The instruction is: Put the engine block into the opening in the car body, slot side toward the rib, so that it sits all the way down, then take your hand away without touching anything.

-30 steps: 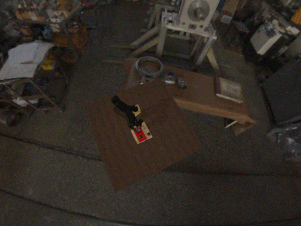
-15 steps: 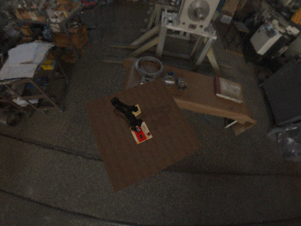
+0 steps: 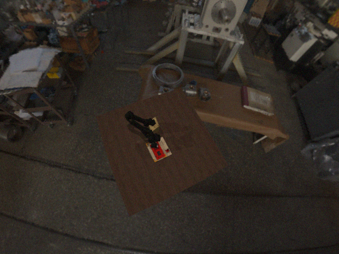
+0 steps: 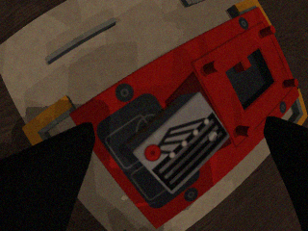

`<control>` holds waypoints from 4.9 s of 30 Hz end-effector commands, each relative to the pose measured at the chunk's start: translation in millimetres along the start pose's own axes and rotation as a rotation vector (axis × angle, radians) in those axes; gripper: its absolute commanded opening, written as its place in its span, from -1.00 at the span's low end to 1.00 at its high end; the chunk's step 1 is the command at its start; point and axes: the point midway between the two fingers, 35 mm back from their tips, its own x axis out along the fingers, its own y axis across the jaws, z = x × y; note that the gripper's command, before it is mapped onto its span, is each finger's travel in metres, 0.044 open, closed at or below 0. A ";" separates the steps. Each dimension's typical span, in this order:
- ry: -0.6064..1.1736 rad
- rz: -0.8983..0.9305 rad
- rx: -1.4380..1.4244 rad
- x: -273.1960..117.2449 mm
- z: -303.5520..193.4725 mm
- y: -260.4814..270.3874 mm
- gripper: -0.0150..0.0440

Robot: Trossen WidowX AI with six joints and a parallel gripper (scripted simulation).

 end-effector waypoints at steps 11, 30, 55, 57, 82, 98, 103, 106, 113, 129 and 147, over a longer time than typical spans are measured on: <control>0.036 0.118 -0.470 -0.4 2.6 -3.6 1.00; 0.022 0.287 -1.089 -3.9 5.3 -8.1 1.00; -0.100 0.526 -1.904 -12.9 8.8 -19.3 1.00; -0.116 0.546 -1.969 -13.8 9.1 -20.5 1.00; -0.151 0.603 -2.112 2.8 2.9 -18.3 1.00; -0.145 0.649 -2.108 21.9 -3.6 -11.3 0.91; -0.145 0.649 -2.108 21.9 -3.6 -11.3 0.47; -0.145 0.649 -2.108 21.9 -3.6 -11.3 0.20; -0.145 0.649 -2.108 21.9 -3.6 -11.3 -0.09; -0.151 0.625 -2.110 -2.5 11.5 -25.5 -0.49; -0.157 0.598 -2.113 -52.2 31.6 -43.8 -0.49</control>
